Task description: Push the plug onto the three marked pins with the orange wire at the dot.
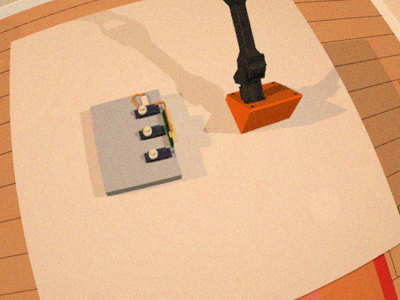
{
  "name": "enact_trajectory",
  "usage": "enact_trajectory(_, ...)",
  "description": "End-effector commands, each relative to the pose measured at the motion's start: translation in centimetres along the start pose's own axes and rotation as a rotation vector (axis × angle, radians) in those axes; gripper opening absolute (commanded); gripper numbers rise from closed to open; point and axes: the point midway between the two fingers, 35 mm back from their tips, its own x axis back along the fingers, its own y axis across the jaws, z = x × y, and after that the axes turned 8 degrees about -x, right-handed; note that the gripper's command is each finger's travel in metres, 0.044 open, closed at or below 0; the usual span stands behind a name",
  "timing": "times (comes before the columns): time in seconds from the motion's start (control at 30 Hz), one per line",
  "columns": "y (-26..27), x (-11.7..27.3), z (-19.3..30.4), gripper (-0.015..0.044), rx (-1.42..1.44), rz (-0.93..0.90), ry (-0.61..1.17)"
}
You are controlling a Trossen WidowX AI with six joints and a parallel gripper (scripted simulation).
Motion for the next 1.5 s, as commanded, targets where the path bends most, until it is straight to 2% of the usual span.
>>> enact_trajectory(0.0,0.0,0.0,0.0,0.0374,0.002,0.000,0.001)
enact_trajectory(0.33,0.5,-0.7,-0.3,0.0115,0.135,0.005,0.033)
enact_trajectory(1.47,5.0,-4.5,-2.1,0.0115,0.937,-0.006,0.176)
